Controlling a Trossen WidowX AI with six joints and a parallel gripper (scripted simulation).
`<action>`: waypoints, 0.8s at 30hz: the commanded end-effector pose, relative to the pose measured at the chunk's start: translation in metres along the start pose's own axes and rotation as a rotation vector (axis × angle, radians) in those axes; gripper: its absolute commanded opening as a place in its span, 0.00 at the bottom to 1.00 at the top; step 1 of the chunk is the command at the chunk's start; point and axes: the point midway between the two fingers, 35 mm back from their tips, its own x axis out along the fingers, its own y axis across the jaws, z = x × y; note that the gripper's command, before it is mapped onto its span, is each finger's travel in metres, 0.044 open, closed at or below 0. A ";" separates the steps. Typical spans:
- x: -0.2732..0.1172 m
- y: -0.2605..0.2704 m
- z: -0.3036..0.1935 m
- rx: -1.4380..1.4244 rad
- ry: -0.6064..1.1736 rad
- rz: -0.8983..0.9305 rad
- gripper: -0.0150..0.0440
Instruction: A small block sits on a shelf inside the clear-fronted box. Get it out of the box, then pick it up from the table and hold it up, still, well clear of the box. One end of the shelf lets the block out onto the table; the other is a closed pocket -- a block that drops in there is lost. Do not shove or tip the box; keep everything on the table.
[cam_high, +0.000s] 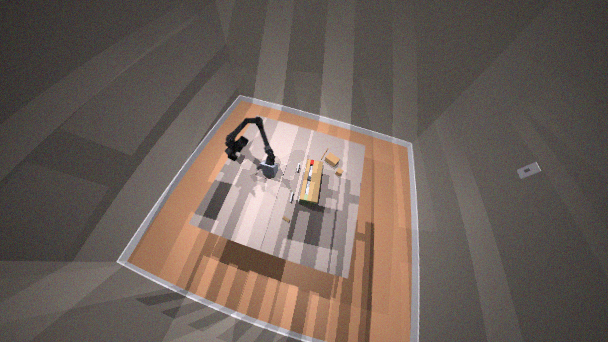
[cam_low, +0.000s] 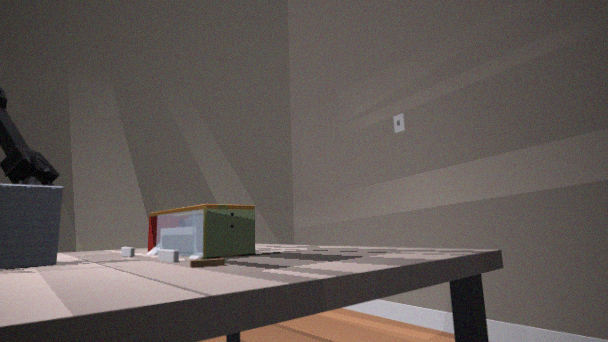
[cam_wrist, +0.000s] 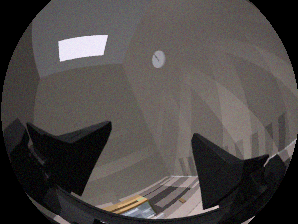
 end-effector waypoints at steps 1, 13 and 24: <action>0.000 -0.001 -0.002 0.000 0.010 -0.001 0.93; 0.092 0.003 -0.091 0.203 0.654 0.012 0.93; 0.164 0.039 -0.217 0.479 1.281 -0.201 0.93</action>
